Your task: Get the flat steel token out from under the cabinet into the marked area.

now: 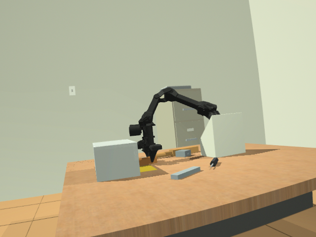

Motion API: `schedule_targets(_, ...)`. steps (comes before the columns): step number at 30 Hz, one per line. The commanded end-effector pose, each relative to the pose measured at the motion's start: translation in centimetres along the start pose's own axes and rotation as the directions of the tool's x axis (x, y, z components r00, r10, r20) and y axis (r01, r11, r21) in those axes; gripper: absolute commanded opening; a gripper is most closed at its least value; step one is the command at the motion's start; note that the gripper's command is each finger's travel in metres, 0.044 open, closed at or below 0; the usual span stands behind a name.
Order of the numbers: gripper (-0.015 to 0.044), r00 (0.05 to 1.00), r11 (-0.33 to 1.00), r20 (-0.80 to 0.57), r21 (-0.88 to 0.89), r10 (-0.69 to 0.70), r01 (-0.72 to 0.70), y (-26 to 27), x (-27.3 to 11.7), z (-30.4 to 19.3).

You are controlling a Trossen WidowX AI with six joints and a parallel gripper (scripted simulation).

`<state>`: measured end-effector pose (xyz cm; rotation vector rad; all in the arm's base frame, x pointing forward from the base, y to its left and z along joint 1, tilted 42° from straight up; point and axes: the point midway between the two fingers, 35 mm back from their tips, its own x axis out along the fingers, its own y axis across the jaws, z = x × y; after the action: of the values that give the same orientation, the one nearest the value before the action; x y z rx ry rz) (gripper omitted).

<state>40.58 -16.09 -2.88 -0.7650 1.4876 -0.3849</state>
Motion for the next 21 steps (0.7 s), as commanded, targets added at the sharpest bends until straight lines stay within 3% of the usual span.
schedule_targets(1, 0.0, 1.0, 1.0, 0.001, 0.006, -0.001, 0.001, 0.0, 0.0, 0.5)
schedule_targets(21, 0.0, 1.0, 1.0, 0.001, 0.006, 0.0, 0.0, 1.9, 0.1, 0.9)
